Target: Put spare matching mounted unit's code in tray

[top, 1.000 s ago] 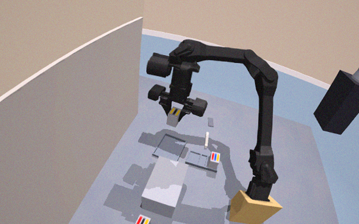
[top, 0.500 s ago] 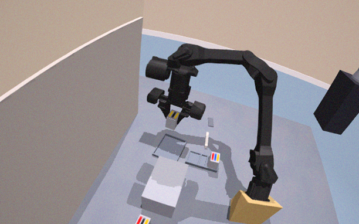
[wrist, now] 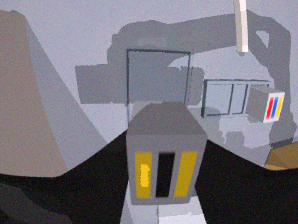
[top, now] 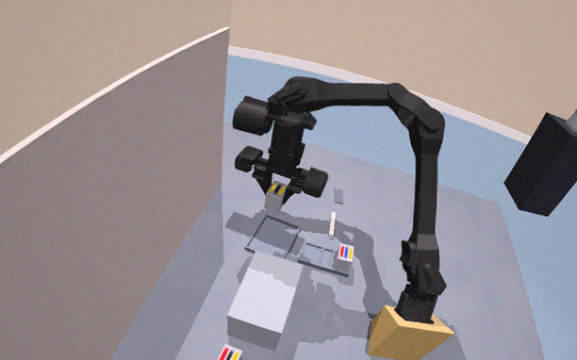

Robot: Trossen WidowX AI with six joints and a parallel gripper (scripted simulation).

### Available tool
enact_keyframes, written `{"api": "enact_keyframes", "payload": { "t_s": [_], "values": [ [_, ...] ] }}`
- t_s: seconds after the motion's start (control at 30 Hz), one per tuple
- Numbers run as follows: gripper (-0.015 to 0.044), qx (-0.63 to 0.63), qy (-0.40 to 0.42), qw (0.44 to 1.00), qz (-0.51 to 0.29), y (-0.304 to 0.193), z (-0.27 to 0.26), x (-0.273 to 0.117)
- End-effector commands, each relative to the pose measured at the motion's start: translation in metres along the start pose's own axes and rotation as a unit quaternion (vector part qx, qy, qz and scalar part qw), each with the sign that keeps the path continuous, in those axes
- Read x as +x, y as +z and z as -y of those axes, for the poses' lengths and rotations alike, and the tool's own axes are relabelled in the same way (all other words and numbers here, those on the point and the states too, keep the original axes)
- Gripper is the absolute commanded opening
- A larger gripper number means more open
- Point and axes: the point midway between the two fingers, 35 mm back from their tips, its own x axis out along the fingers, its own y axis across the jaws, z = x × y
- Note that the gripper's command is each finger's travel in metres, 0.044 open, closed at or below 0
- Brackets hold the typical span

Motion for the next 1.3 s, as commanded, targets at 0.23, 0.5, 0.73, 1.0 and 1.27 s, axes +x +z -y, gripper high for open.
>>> {"api": "enact_keyframes", "payload": {
  "t_s": [0.23, 0.5, 0.73, 1.0, 1.27],
  "values": [
    [0.0000, -0.004, -0.003, 1.000, -0.002, -0.002, 0.001, 0.012],
    [0.0000, -0.004, -0.003, 1.000, -0.002, -0.002, 0.000, 0.019],
    [0.0000, -0.004, -0.002, 1.000, -0.002, -0.002, 0.000, 0.026],
    [0.0000, -0.004, -0.002, 1.000, -0.002, -0.002, 0.000, 0.033],
    [0.0000, -0.004, -0.002, 1.000, -0.002, -0.002, 0.000, 0.040]
  ]
}}
